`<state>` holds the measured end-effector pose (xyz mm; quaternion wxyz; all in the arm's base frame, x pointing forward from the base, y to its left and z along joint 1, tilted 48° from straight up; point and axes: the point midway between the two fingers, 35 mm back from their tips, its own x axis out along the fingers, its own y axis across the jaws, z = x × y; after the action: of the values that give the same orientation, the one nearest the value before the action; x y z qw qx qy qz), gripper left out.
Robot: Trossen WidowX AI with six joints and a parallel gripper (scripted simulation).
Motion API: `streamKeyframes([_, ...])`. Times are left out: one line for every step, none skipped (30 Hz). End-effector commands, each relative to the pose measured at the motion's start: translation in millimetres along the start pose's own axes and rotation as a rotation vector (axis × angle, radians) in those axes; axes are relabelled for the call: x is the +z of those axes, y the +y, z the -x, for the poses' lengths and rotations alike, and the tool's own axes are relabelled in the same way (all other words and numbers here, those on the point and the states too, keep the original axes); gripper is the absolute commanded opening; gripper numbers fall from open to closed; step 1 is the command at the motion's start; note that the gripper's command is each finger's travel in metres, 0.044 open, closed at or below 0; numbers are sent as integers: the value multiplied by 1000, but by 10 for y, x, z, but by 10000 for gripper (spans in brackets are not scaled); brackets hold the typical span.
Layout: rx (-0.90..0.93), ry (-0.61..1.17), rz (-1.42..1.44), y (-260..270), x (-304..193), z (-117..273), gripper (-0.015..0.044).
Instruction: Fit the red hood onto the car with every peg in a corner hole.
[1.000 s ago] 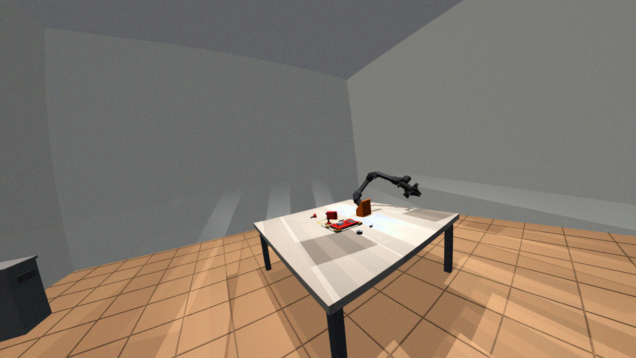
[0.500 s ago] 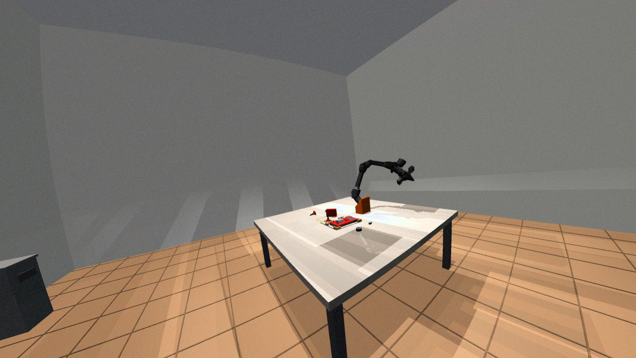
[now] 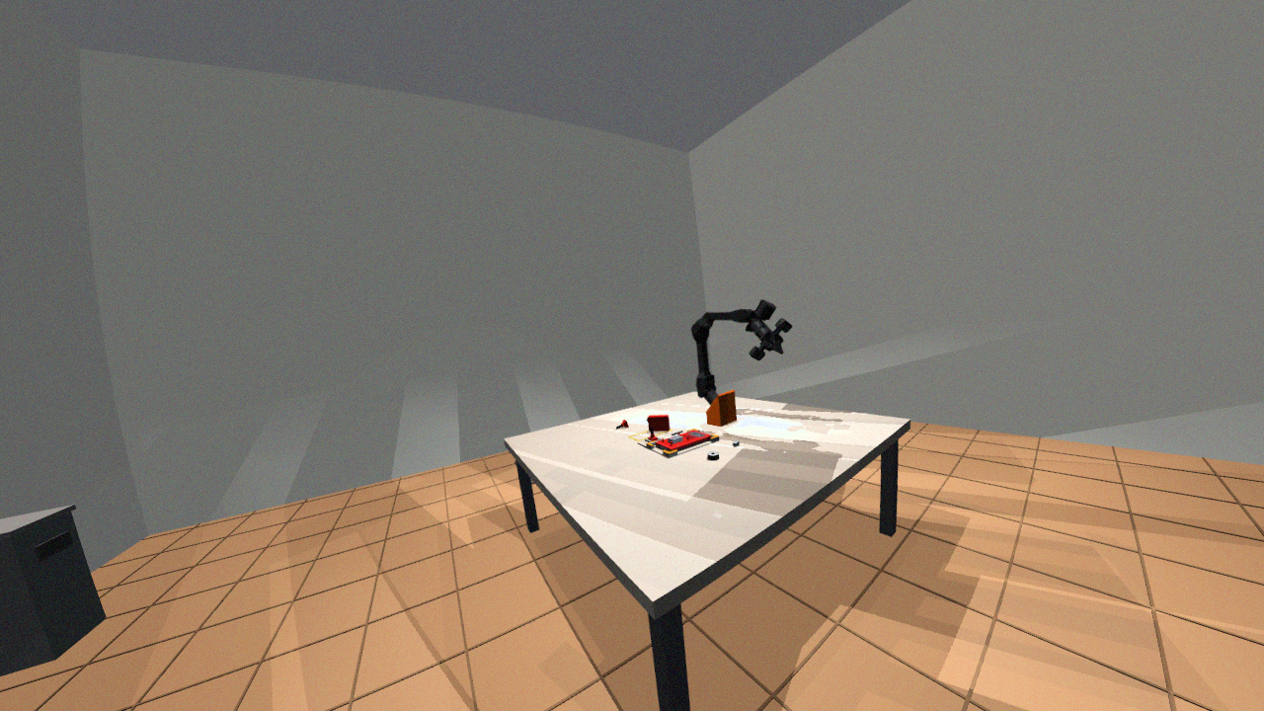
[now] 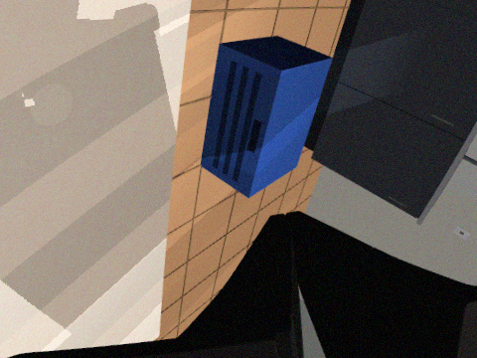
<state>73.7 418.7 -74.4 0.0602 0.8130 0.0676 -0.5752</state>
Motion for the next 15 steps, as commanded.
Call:
streamKeyframes([69, 32, -89, 334, -502, 31, 0])
streamKeyframes([89, 39, -115, 434, -629, 35, 0])
streamKeyframes([109, 46, -141, 539, -752, 40, 0])
streamKeyframes([130, 52, -166, 648, -870, 47, 0])
streamKeyframes([151, 58, -192, 761, -983, 55, 0])
streamKeyframes([170, 66, -219, 874, -1089, 68, 0])
streamKeyframes([190, 73, -246, 991, -1191, 83, 0])
streamKeyframes([211, 81, -274, 1112, -1289, 99, 0])
streamKeyframes([231, 88, -301, 1235, -1381, 117, 0])
streamKeyframes([252, 94, -328, 1361, -1467, 136, 0])
streamKeyframes([272, 101, -354, 1489, -1549, 157, 0])
streamKeyframes([294, 107, -381, 1619, -1625, 179, 0])
streamKeyframes([315, 113, -407, 1751, -1696, 203, 0])
streamKeyframes([336, 118, -433, 1884, -1762, 228, 0])
streamKeyframes([358, 124, -459, 2019, -1822, 255, 0])
